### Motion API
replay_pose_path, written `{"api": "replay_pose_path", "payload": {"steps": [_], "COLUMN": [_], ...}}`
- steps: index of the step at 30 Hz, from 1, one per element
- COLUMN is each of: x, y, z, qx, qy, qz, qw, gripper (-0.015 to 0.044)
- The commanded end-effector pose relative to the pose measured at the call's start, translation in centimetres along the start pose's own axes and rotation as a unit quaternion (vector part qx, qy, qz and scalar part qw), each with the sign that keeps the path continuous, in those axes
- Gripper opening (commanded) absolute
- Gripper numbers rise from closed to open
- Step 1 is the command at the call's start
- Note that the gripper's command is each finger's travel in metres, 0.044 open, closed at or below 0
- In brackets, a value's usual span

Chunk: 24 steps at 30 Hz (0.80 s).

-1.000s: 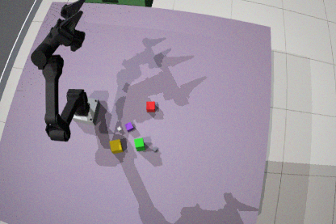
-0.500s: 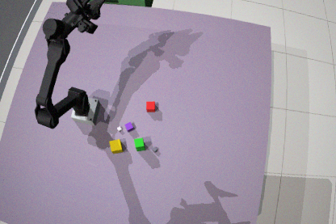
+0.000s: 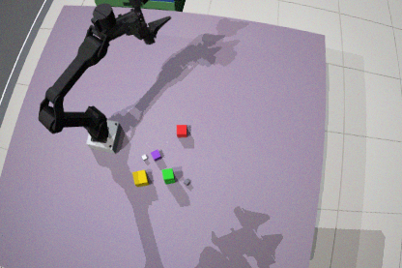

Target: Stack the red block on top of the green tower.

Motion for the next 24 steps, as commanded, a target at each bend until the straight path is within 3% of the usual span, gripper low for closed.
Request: {"api": "replay_pose_path", "payload": {"steps": [1,11,20,24], "x": [0.6,4.1,8.4,10.3], "y": [-2.5,-11.1,-17.7,-21.2], "z": [-2.5,-7.1,-7.9,-7.4], "qx": [-0.066,-0.275,-0.420,-0.488], "qy": [0.000,0.049,0.124,0.195], "qz": [0.081,0.260,0.326,0.339], "qw": [0.995,0.924,0.837,0.781], "gripper": [0.0440,0.0440,0.0440,0.0440]}}
Point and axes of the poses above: the point midway between the two fingers, 35 mm back from their tips, its own z axis back along the fingers, its own y axis across the jaws, x = y × z, the point moved 9 cm from there along z, back along the fingers, and after that the axes turned 6 degrees about -z, right-handed, at the moved point
